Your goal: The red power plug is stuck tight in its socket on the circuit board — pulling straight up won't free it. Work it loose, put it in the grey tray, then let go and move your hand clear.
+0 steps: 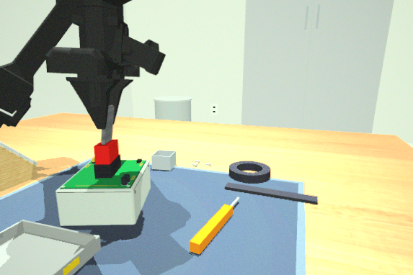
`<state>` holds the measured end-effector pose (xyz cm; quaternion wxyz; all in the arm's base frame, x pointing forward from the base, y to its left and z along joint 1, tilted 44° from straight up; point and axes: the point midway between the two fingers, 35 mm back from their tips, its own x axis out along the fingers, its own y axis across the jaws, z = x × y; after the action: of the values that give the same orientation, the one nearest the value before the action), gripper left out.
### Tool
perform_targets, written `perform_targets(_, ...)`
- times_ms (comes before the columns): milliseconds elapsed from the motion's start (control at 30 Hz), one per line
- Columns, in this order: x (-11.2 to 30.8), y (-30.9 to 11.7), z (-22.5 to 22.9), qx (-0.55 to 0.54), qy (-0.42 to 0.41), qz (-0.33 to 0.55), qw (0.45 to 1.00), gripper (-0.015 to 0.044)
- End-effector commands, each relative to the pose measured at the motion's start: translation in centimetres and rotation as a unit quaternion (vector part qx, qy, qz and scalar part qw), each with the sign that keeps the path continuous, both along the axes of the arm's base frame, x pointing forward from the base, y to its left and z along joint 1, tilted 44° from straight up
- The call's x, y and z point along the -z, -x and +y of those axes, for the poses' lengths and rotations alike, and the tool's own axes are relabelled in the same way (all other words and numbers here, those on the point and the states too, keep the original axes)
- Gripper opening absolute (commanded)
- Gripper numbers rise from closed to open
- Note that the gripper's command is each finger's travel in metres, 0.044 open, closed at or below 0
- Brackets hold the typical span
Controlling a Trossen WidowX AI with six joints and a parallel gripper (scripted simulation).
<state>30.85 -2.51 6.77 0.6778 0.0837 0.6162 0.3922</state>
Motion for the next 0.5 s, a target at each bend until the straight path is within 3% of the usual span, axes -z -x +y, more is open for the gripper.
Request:
perform_targets(0,-1.6,0.1,-0.9,0.018,0.026,-0.021,0.999,0.0000)
perform_targets(167,-1.0,-0.3,-1.7,0.003,-0.033,0.002,0.999,0.0000)
perform_targets(467,-1.6,-0.4,-2.2,0.003,-0.032,0.002,0.999,0.0000)
